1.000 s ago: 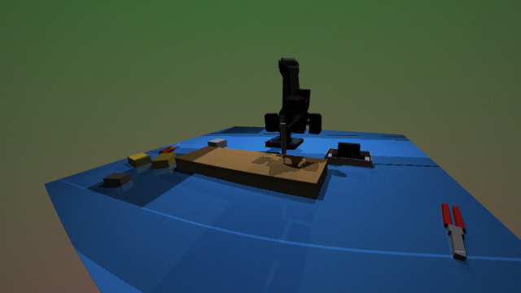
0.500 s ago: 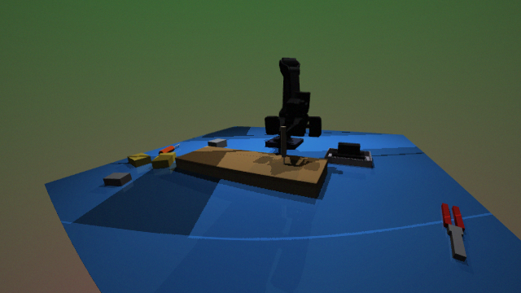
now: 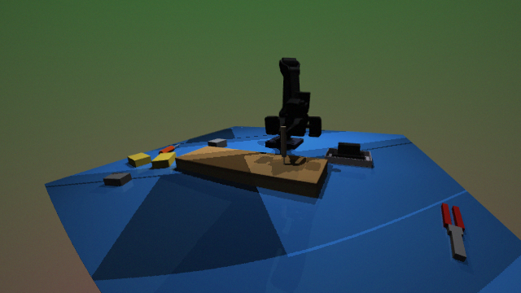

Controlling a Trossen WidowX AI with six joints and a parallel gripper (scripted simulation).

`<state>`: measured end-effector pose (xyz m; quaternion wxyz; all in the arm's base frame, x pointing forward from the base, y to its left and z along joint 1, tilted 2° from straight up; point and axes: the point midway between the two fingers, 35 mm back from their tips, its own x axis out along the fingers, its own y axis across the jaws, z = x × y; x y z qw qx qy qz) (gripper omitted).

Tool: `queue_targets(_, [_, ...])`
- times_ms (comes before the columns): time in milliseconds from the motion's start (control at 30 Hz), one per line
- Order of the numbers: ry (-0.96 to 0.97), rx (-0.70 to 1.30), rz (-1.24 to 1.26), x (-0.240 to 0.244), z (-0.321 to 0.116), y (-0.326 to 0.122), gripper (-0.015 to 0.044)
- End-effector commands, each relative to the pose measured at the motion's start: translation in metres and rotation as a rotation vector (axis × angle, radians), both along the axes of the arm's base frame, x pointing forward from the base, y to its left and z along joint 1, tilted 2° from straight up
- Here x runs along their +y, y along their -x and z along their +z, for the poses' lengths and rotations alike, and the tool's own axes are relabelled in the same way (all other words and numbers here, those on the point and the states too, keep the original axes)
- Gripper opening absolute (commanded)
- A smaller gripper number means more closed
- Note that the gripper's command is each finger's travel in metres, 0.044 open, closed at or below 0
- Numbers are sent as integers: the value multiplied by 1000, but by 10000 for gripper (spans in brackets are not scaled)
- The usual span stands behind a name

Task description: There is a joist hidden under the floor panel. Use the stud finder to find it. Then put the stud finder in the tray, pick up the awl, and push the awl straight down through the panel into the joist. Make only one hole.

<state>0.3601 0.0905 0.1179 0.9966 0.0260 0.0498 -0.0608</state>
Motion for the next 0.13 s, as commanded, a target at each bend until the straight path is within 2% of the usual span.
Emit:
queue_targets(0, [0,0,0,0,0,0,0])
queue_targets(100, [0,0,0,0,0,0,0])
